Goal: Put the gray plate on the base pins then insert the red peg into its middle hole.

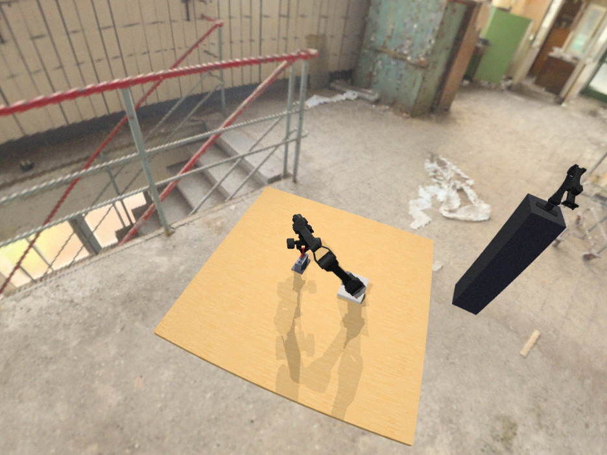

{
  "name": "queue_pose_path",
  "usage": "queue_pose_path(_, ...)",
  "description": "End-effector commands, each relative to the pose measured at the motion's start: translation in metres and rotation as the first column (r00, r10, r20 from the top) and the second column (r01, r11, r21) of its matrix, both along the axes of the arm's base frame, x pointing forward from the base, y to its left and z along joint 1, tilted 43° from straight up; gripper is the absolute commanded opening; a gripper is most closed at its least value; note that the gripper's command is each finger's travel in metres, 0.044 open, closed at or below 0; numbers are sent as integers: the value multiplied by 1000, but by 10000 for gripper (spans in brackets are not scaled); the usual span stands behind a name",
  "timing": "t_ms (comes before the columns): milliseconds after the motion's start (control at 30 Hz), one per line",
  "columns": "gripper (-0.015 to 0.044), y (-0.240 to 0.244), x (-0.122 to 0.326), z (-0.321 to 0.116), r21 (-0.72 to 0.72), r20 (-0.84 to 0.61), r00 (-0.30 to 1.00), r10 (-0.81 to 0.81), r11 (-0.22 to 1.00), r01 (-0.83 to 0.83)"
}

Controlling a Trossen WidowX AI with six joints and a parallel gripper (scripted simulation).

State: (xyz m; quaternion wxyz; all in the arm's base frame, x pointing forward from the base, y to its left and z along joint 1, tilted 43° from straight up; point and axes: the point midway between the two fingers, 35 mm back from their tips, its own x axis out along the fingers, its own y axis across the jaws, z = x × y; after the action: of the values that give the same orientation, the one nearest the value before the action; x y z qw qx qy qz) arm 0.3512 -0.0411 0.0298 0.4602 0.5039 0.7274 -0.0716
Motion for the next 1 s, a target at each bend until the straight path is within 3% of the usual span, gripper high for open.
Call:
queue_pose_path(0,0,0,0,-1,-1,0,1000,7,1000,-7)
queue_pose_path(967,0,-2,0,-2,0,-1,1000,0,1000,0)
